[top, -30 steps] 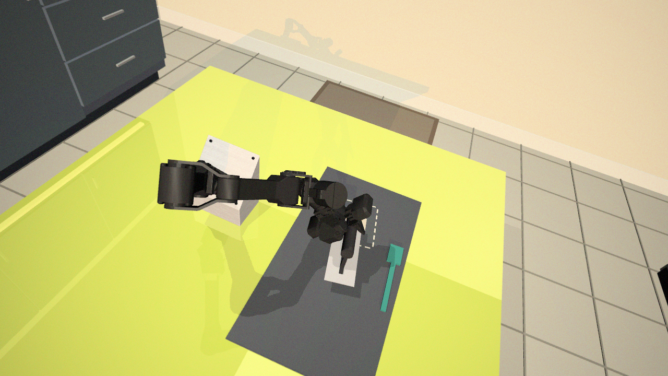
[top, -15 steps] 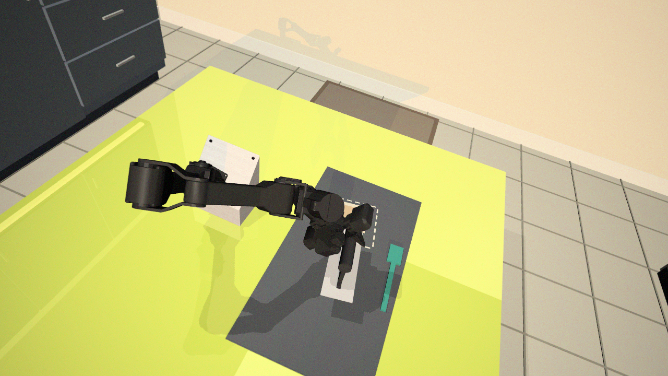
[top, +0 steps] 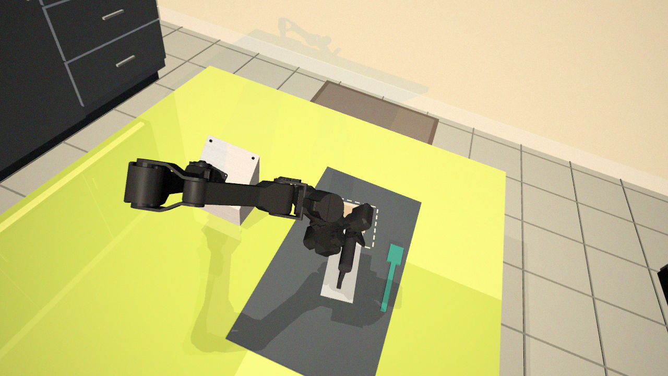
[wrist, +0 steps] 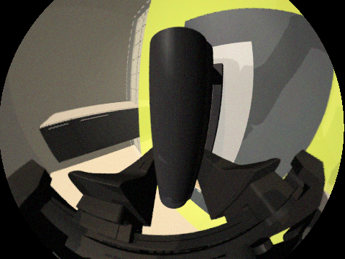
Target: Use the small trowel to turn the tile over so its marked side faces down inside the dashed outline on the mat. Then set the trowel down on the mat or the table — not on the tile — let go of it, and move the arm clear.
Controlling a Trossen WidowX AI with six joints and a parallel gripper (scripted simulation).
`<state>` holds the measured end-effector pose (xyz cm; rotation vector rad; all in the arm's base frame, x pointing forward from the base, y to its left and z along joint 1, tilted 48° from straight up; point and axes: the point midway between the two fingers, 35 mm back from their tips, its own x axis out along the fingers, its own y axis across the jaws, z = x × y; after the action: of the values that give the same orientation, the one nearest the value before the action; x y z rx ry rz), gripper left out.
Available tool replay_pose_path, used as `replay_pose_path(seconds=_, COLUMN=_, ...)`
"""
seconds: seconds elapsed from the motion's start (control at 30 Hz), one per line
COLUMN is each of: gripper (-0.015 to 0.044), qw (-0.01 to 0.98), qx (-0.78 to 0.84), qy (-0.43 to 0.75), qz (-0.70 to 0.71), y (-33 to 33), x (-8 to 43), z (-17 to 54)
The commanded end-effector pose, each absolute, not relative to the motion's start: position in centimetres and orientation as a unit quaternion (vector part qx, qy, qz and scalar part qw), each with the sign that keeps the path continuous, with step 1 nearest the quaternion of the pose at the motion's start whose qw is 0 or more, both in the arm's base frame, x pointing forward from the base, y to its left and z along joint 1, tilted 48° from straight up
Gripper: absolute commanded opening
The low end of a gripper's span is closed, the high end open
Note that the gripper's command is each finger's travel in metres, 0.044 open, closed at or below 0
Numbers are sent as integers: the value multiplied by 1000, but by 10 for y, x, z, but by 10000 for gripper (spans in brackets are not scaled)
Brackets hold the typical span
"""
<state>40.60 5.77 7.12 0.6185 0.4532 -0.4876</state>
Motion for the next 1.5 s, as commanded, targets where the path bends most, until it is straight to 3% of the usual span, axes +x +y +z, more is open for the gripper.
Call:
replay_pose_path(seconds=0.0, gripper=0, qw=900, qx=299, qy=220, qz=-228, y=61, x=407, z=73)
replay_pose_path(seconds=0.9, gripper=0, qw=898, qx=298, qy=220, qz=-237, y=56, x=406, z=71)
replay_pose_path(seconds=1.47, gripper=0, qw=895, qx=262, qy=287, qz=-220, y=-24, x=402, z=112)
